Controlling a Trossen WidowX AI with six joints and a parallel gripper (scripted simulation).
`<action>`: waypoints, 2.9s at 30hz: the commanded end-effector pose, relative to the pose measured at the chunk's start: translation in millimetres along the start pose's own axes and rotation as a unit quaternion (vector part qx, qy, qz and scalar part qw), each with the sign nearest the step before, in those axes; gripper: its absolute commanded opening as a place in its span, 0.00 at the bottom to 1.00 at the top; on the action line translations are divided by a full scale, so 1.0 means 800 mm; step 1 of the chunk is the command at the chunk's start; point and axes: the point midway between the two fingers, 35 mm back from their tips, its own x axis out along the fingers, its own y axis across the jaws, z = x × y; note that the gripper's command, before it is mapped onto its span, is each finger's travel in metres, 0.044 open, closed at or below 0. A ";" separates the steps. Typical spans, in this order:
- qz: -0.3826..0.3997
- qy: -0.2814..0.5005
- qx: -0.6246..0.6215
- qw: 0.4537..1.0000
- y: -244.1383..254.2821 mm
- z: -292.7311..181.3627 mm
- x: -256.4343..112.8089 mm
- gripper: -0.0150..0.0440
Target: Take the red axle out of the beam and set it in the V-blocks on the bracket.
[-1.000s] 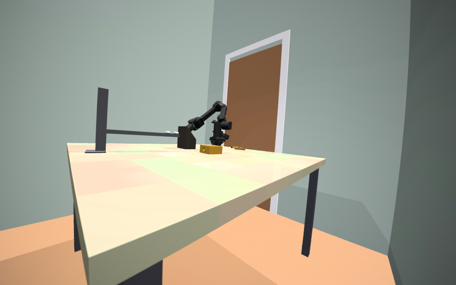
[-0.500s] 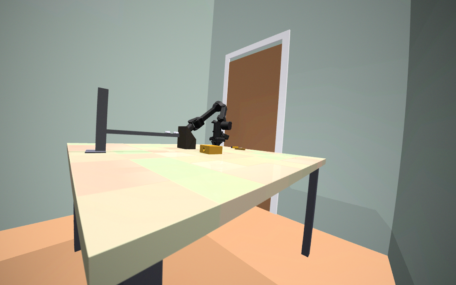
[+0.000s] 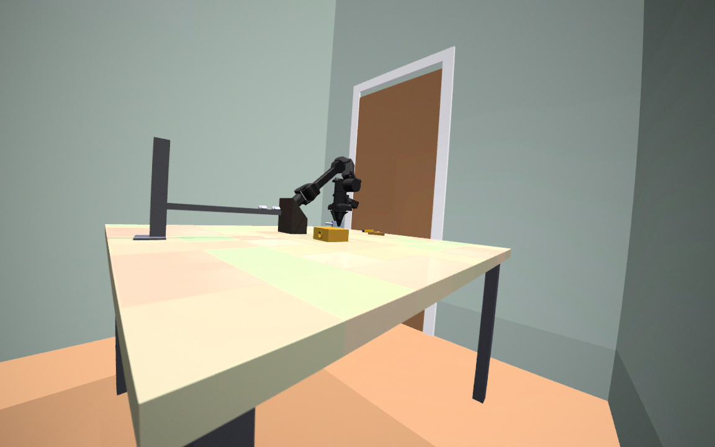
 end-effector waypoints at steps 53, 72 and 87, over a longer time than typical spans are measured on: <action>-0.006 -0.004 -0.216 0.976 -0.071 0.076 -0.037 0.25; -0.006 -0.004 -0.217 0.976 -0.073 0.077 0.002 0.25; -0.006 -0.005 -0.217 0.976 -0.072 0.078 0.033 0.25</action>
